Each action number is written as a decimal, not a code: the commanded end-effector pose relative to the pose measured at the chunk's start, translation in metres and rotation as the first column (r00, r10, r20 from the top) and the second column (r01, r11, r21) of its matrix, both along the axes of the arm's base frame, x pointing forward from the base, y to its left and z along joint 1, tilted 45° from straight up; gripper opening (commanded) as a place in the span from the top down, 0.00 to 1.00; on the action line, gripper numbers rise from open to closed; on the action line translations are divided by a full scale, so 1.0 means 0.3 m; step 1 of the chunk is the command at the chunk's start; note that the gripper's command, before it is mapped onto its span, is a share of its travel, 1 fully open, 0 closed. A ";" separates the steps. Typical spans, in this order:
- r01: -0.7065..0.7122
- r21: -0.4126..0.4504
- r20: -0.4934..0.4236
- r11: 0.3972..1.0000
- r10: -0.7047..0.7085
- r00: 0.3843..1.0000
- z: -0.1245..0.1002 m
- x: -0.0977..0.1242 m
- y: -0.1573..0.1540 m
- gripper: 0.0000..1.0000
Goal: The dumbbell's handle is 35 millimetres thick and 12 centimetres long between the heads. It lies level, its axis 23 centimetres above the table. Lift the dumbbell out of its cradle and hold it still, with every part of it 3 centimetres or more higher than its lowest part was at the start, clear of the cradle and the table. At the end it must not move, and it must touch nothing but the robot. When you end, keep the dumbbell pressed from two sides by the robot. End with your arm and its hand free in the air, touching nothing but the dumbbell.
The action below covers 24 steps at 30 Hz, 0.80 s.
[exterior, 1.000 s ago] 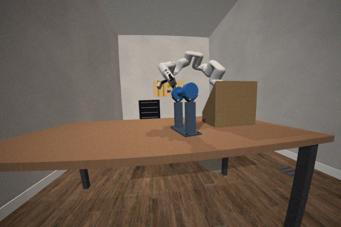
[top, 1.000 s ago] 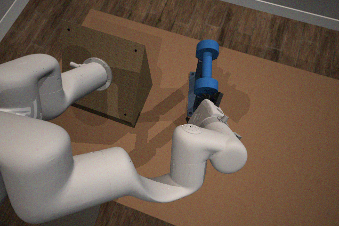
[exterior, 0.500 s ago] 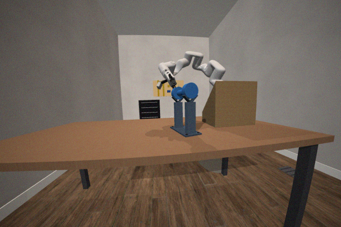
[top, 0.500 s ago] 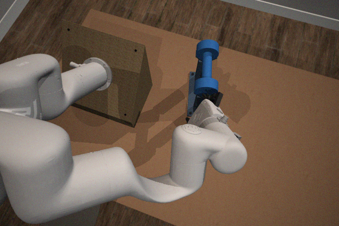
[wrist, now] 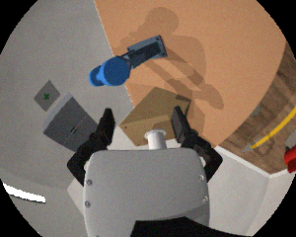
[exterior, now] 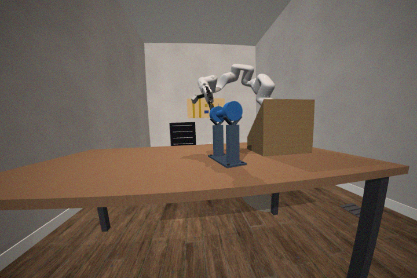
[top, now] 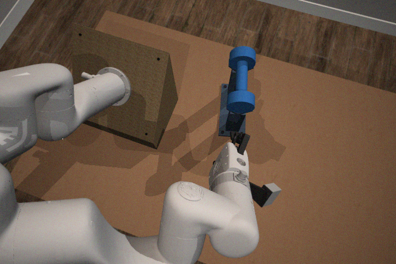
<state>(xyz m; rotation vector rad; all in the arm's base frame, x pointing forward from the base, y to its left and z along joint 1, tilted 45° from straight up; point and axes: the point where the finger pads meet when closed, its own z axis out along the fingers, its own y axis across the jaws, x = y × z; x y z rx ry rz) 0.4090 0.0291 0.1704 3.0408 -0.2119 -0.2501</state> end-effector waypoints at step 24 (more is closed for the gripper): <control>-0.755 0.012 -0.162 0.655 0.747 0.645 -0.058 0.010 0.198 0.00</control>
